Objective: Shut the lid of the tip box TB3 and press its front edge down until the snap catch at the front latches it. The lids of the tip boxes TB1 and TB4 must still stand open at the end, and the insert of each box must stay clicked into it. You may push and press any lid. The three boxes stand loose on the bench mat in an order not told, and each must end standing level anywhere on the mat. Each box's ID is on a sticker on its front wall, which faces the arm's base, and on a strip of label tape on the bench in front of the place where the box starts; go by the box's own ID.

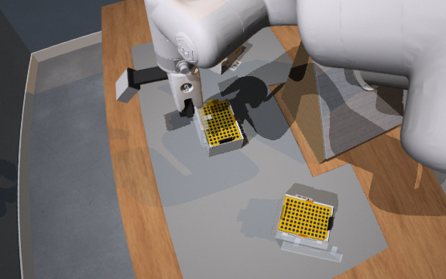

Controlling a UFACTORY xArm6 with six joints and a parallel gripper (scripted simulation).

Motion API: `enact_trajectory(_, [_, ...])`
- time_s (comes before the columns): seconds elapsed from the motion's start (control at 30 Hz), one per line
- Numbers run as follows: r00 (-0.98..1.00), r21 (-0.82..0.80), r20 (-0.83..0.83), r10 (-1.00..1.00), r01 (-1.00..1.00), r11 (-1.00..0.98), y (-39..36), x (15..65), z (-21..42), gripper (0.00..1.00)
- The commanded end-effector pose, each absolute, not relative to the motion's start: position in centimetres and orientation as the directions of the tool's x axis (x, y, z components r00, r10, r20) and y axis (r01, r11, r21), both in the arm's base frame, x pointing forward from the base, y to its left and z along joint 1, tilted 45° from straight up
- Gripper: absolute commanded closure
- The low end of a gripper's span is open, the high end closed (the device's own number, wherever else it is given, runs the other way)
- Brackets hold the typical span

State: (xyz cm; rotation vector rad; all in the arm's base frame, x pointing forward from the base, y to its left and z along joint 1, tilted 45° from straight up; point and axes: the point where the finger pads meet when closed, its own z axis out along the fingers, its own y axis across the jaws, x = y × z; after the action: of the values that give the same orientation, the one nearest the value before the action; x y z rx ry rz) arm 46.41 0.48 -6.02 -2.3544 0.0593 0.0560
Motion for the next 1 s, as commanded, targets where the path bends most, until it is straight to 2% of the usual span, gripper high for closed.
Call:
enact_trajectory(0.0, [0.998, -0.705, -0.055, -0.028, -0.058, -0.707, 0.3, 46.1, -5.8, 1.0])
enact_trajectory(0.97, [0.998, -0.705, -0.055, -0.028, -0.059, -0.707, 0.1, 43.2, -5.4, 1.0])
